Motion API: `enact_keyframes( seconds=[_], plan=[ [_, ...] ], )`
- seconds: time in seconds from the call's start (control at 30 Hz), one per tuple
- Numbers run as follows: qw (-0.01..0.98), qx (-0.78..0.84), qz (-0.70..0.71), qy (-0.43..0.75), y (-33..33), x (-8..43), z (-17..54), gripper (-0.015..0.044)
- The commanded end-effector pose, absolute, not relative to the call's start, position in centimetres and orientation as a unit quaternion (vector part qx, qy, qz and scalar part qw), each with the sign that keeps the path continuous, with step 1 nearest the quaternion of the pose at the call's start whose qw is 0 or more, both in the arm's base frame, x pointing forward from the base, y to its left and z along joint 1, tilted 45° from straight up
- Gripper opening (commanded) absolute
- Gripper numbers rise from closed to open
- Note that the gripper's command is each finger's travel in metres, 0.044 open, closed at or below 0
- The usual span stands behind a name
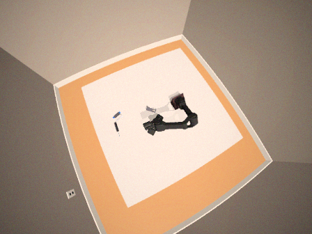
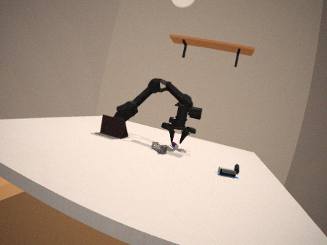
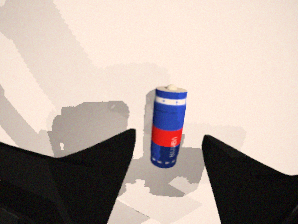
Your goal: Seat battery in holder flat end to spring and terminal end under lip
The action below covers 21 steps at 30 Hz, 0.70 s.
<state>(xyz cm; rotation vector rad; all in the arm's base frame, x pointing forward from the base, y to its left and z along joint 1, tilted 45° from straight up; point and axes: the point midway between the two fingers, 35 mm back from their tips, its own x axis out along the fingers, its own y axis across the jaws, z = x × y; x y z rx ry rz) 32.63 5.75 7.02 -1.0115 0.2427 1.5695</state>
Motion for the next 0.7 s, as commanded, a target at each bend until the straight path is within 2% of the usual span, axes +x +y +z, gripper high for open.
enact_keyframes(
  seconds=[0.0,0.27,0.43,0.67],
  plan=[
    [0.59,-0.43,0.676,0.105,6.46,32.52,6.42,0.0239],
    [0.59,-0.43,0.676,0.104,7.21,32.51,5.73,0.0239],
    [0.59,-0.43,0.676,0.104,7.21,32.51,5.73,0.0108],
    [0.59,-0.43,0.676,0.104,7.21,32.51,5.73,0.0077]
  ],
)
